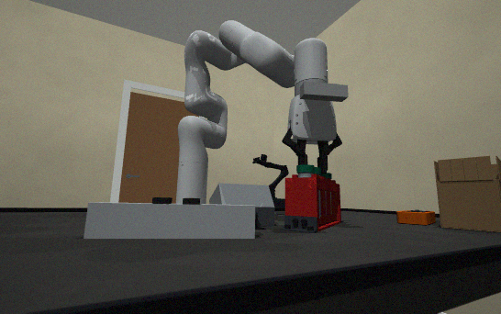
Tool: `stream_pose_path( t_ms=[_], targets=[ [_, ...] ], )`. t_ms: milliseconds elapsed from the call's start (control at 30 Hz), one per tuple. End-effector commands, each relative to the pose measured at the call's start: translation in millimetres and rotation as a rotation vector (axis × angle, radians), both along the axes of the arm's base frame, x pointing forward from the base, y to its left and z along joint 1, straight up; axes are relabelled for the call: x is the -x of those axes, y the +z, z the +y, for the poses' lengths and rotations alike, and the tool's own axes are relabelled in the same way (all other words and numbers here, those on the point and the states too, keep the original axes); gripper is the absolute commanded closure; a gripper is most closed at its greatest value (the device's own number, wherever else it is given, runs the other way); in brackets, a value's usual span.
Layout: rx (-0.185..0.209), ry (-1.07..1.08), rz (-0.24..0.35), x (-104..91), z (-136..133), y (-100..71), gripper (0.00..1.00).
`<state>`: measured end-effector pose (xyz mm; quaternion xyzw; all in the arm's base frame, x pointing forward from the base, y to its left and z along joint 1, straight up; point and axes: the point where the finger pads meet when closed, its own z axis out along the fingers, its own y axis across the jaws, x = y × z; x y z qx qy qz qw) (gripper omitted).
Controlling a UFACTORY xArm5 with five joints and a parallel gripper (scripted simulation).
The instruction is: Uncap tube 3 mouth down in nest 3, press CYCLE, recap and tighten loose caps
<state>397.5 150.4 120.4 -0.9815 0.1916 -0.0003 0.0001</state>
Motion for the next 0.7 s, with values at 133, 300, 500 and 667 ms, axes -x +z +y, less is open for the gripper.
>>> stream_pose_path(
  t_ms=[133, 300, 500, 667],
  targets=[
    [-0.001, 0.137, -0.004, -1.2, 0.4, 1.5, 1.0],
    [-0.001, 0.137, -0.004, -1.2, 0.5, 1.5, 0.54],
    [-0.001, 0.137, -0.004, -1.2, 0.4, 1.5, 0.54],
    [-0.002, -0.113, -0.004, -1.2, 0.4, 1.5, 0.54]
  ],
)
